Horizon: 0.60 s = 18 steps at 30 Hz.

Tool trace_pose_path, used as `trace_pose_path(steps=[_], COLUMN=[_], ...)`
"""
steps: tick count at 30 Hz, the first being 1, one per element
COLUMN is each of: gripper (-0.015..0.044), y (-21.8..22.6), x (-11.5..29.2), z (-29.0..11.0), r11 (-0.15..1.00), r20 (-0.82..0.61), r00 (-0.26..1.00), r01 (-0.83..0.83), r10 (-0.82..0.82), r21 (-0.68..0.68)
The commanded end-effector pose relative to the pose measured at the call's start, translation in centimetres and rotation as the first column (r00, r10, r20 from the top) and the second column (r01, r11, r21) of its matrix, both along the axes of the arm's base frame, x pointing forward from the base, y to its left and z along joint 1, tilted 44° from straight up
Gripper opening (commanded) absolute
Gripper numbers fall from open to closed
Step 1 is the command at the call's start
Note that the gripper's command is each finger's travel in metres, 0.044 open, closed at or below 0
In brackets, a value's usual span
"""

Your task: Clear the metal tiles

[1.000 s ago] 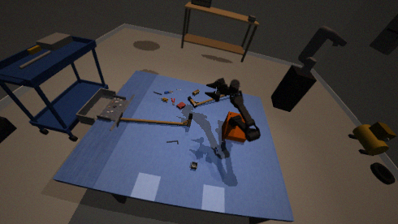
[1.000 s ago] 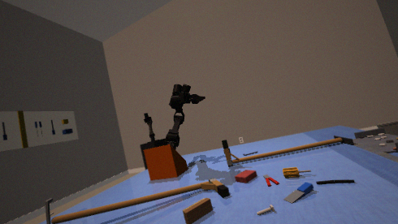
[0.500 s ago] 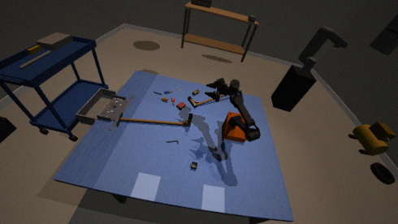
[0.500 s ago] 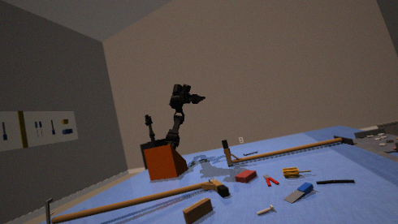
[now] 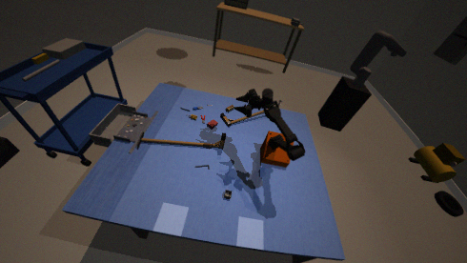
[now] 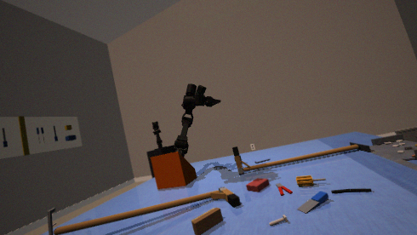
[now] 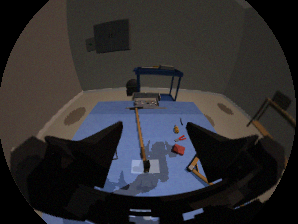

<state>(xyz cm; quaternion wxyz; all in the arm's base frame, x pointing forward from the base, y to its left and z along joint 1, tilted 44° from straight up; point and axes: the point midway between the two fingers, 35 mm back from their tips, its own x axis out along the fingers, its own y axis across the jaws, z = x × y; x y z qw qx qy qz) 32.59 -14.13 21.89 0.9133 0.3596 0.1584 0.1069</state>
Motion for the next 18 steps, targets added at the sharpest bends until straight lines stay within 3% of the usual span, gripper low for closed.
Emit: trace_pose_path(steps=[1, 18], gripper=[0.0440, 0.0440], y=[0.2, 1.6], x=[1.3, 6.2], z=[0.0, -0.5], r11=[1.000, 0.991], r20=[-0.018, -0.094], r00=[1.000, 0.986], r01=[-0.025, -0.135], r10=[0.025, 0.135], r21=[-0.003, 0.006])
